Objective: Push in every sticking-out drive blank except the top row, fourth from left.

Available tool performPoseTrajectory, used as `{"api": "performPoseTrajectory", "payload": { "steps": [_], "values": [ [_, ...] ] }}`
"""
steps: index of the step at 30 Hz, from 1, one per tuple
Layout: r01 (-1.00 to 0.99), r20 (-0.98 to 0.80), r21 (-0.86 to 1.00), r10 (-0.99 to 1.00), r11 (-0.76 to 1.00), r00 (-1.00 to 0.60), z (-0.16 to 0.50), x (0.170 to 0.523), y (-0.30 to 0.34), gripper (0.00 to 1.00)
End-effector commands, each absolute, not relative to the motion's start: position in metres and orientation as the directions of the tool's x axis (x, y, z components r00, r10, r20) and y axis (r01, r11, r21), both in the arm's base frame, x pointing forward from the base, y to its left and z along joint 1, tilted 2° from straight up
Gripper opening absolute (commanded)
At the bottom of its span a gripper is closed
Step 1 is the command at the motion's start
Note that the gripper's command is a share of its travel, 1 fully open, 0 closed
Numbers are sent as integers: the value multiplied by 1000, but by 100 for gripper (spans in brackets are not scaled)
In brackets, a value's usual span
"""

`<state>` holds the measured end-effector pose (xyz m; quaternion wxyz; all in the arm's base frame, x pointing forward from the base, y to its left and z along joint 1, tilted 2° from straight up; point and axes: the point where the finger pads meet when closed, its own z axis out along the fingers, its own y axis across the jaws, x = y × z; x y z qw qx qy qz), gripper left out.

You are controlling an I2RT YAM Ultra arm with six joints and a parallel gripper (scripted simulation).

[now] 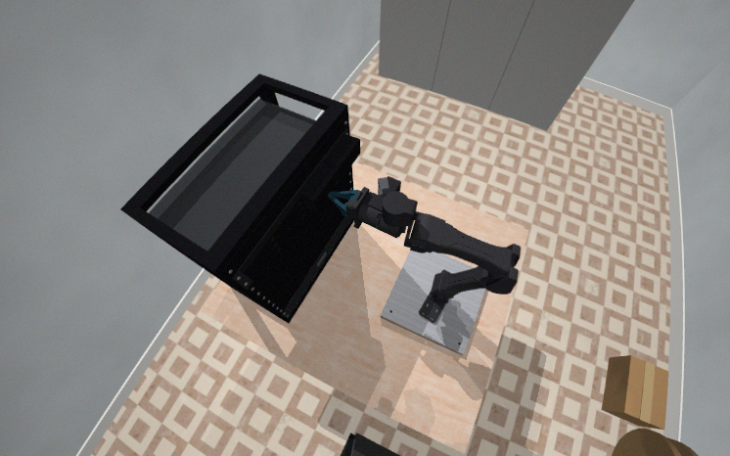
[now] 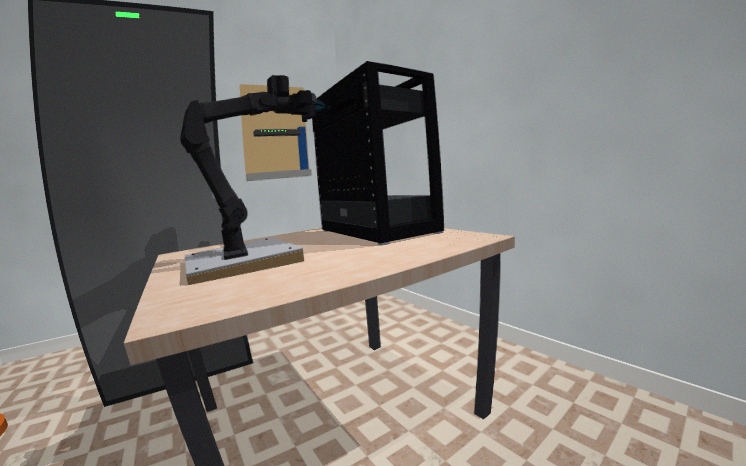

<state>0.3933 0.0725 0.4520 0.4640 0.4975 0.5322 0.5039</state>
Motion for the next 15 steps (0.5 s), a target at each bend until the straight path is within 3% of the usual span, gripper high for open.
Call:
{"api": "performPoseTrajectory", "payload": {
  "steps": [1,15],
  "values": [
    [19,6,1000,997,-5,-81,470,396,73,0],
    [18,6,1000,997,-5,-77,470,406,73,0]
  ]
}}
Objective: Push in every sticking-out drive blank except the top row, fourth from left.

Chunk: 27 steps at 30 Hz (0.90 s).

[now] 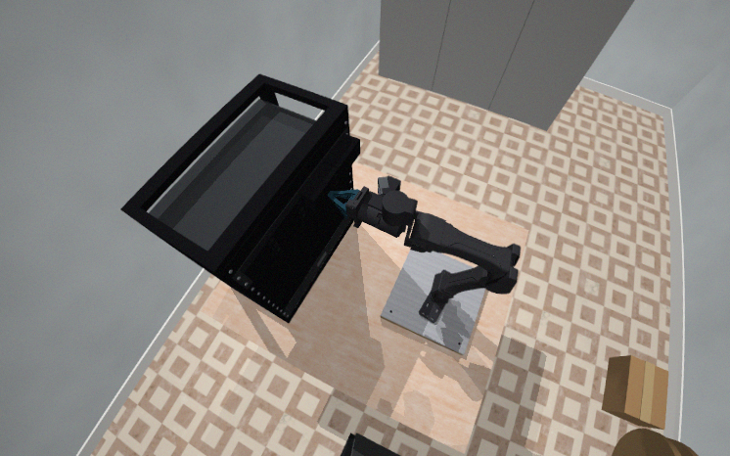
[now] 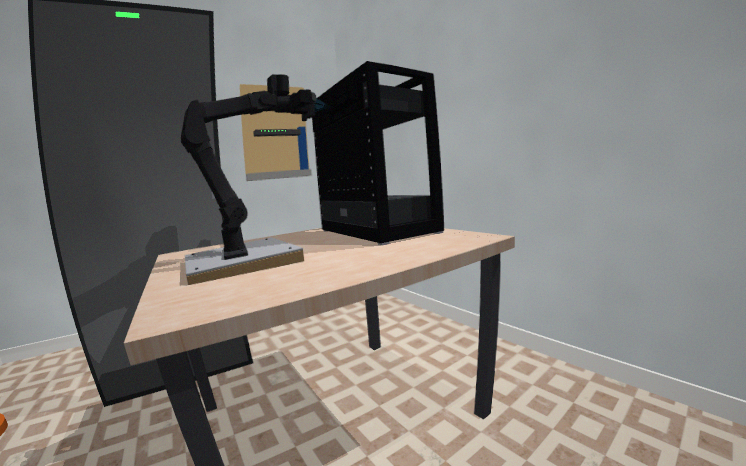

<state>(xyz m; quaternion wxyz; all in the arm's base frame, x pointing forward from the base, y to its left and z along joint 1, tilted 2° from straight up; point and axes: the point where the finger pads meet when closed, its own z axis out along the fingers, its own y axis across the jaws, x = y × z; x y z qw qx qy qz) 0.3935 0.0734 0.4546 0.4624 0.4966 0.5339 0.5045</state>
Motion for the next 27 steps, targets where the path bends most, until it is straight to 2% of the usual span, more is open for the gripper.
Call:
{"api": "performPoseTrajectory", "payload": {
  "steps": [1,27],
  "values": [
    [18,6,1000,997,-5,-77,470,406,73,0],
    [18,6,1000,997,-5,-77,470,411,74,0]
  ]
}}
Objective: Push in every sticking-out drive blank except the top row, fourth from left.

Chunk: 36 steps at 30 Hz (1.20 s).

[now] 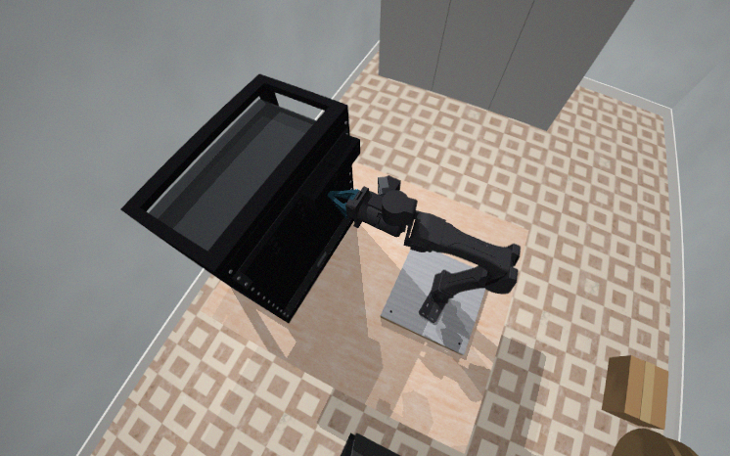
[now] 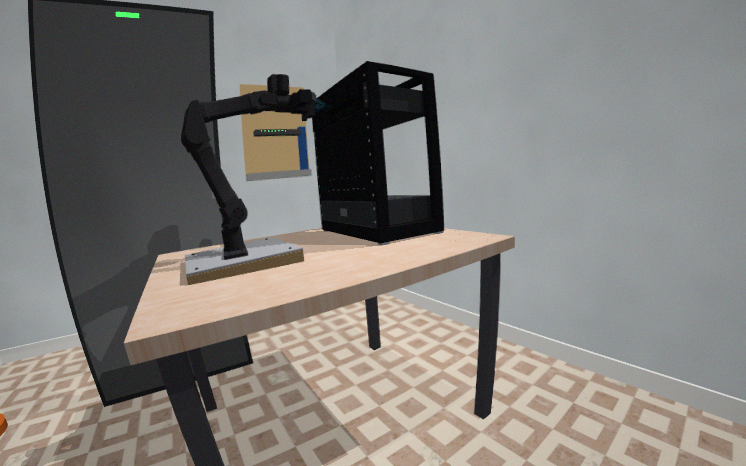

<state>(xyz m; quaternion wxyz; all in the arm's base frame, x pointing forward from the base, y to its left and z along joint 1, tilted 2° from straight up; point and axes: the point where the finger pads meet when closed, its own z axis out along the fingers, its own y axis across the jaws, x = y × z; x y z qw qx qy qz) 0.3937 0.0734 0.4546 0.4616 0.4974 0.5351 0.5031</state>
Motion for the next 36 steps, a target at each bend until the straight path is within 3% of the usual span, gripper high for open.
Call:
{"api": "performPoseTrajectory", "payload": {
  "steps": [1,36],
  "values": [
    [18,6,1000,997,-5,-77,470,413,74,0],
    [18,6,1000,997,-5,-77,470,427,76,0]
  ]
}}
